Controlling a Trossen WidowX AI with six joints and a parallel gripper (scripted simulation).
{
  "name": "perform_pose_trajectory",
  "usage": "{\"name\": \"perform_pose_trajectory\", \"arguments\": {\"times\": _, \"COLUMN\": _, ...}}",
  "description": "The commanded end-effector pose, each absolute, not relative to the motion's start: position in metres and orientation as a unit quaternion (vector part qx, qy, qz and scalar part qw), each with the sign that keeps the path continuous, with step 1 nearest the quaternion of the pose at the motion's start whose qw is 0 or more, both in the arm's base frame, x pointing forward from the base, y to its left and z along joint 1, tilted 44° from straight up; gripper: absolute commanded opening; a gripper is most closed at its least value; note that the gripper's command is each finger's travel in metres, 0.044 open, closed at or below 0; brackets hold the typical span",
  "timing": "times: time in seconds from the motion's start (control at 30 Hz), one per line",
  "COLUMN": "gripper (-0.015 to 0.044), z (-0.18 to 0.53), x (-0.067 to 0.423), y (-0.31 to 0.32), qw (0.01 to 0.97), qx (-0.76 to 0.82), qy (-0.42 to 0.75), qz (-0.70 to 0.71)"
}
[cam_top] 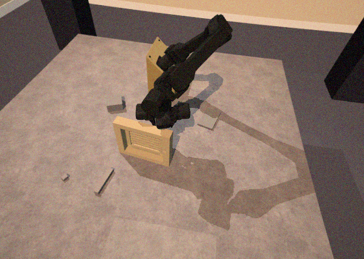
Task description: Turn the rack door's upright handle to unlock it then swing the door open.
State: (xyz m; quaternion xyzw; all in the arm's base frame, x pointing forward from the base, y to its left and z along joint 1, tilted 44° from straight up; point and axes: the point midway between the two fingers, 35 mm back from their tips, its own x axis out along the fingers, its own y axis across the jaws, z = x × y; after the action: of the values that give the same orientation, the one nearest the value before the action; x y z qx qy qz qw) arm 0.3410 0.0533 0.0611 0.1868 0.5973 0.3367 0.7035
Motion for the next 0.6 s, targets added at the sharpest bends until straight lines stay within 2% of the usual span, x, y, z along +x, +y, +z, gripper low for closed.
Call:
{"name": "perform_pose_trajectory", "arguments": {"times": 0.0, "gripper": 0.0283, "z": 0.0598, "x": 0.3407, "y": 0.053, "qw": 0.679, "qx": 0.261, "qy": 0.631, "qz": 0.269}}
{"name": "perform_pose_trajectory", "arguments": {"times": 0.57, "gripper": 0.0283, "z": 0.0598, "x": 0.3408, "y": 0.0531, "qw": 0.513, "qx": 0.516, "qy": 0.686, "qz": -0.013}}
